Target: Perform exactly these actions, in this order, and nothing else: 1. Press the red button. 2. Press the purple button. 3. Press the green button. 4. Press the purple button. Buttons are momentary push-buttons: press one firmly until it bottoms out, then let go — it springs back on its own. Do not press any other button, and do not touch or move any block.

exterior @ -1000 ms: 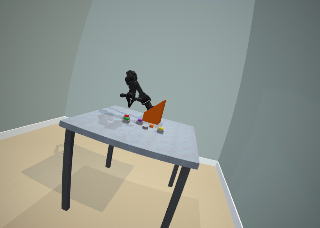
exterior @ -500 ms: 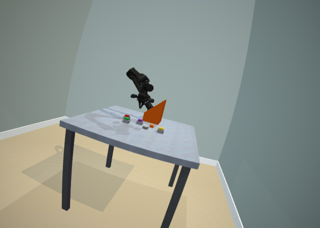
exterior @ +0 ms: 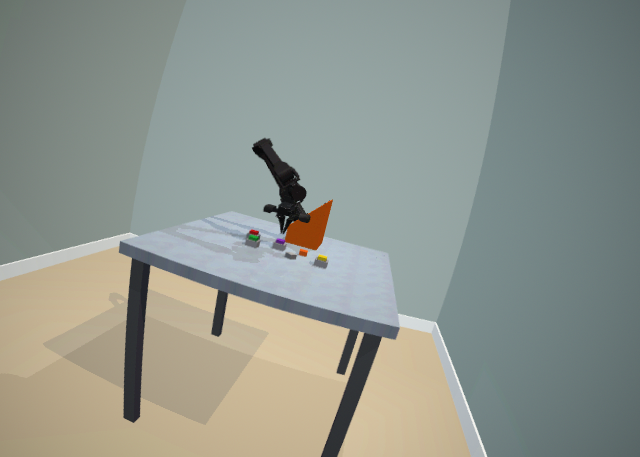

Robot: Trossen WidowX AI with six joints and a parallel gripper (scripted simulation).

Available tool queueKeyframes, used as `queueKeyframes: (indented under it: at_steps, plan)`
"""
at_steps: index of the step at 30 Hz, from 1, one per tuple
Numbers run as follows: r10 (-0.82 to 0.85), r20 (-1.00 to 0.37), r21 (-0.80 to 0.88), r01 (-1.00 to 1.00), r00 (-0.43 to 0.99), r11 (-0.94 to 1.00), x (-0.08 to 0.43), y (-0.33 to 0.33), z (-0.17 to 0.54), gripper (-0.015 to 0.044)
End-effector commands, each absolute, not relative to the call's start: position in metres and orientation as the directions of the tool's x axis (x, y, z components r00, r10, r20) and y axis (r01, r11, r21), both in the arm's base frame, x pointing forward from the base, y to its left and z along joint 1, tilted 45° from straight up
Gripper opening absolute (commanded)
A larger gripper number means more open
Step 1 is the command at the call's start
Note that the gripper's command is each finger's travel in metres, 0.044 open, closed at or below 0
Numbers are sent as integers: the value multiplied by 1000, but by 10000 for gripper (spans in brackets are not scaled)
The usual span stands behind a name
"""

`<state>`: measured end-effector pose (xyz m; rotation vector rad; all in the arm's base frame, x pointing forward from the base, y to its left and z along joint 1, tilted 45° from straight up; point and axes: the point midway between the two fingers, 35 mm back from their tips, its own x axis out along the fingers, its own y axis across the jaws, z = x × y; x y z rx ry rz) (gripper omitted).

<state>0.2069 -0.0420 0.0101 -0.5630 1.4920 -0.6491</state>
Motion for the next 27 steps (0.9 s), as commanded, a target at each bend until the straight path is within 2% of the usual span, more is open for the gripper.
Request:
queueKeyframes:
  at_steps: [1, 27]
  plan:
    - [-701, -713, -701, 42, -17, 712, 208, -45, 7, 20]
    - [-702, -712, -702, 42, -17, 711, 207, -66, -14, 20]
